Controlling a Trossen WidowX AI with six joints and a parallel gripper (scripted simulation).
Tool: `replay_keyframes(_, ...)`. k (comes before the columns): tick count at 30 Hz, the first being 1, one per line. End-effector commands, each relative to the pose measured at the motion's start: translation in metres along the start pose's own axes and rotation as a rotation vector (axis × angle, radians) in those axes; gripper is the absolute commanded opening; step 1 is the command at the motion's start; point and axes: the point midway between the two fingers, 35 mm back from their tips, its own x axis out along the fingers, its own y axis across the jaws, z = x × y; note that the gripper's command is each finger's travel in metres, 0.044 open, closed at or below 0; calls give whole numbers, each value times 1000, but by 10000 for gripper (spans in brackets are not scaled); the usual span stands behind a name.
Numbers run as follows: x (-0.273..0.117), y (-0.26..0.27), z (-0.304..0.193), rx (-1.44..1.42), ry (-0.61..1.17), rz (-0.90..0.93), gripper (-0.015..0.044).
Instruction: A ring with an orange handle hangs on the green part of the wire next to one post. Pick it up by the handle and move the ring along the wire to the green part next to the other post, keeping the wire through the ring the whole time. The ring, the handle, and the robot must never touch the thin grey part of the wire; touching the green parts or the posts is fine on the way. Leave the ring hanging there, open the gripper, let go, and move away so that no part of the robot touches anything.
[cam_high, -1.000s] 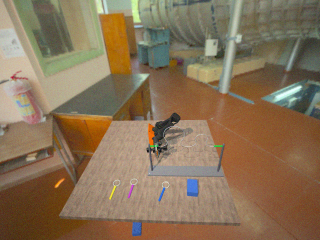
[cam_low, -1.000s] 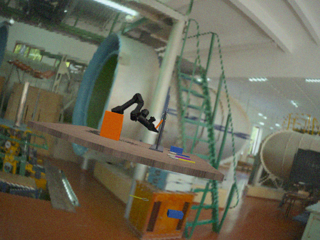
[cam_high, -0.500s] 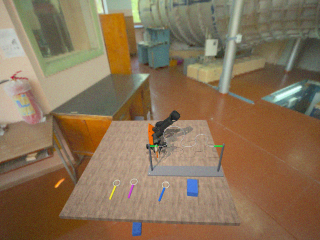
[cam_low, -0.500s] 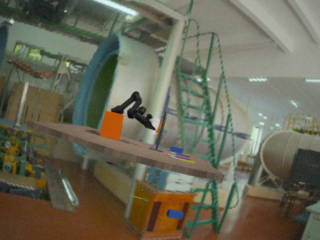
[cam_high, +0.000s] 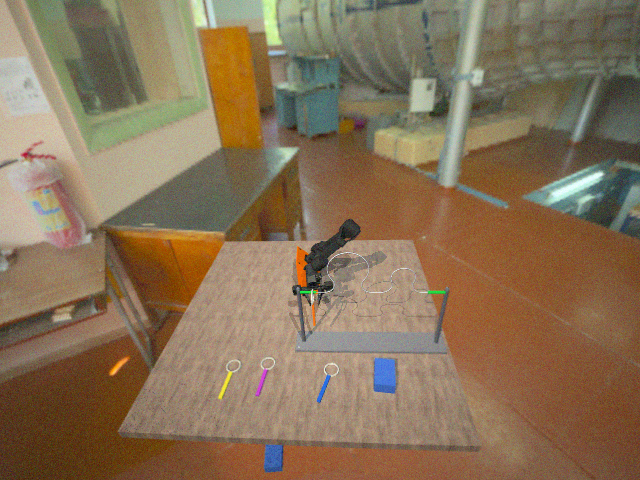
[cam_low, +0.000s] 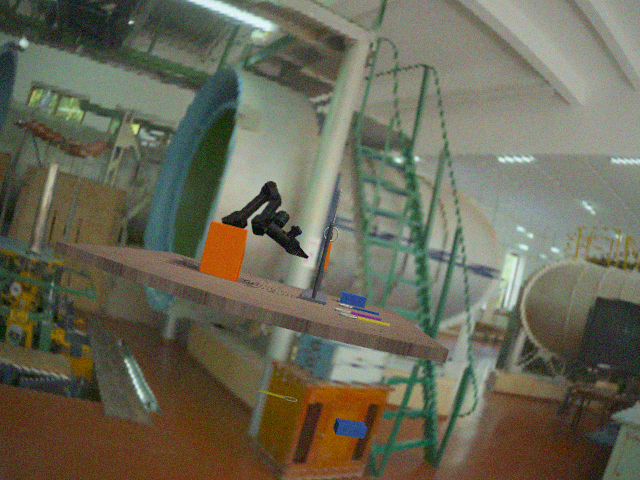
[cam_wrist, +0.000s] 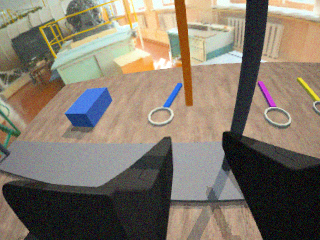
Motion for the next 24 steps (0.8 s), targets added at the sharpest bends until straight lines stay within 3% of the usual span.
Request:
replay_keyframes(1,-1,0,-1,-4,3,2,160)
replay_keyframes(22,-1,0,-1,-4,3,2,160)
replay_keyframes(24,-9,0,-1,0,1,-1,212)
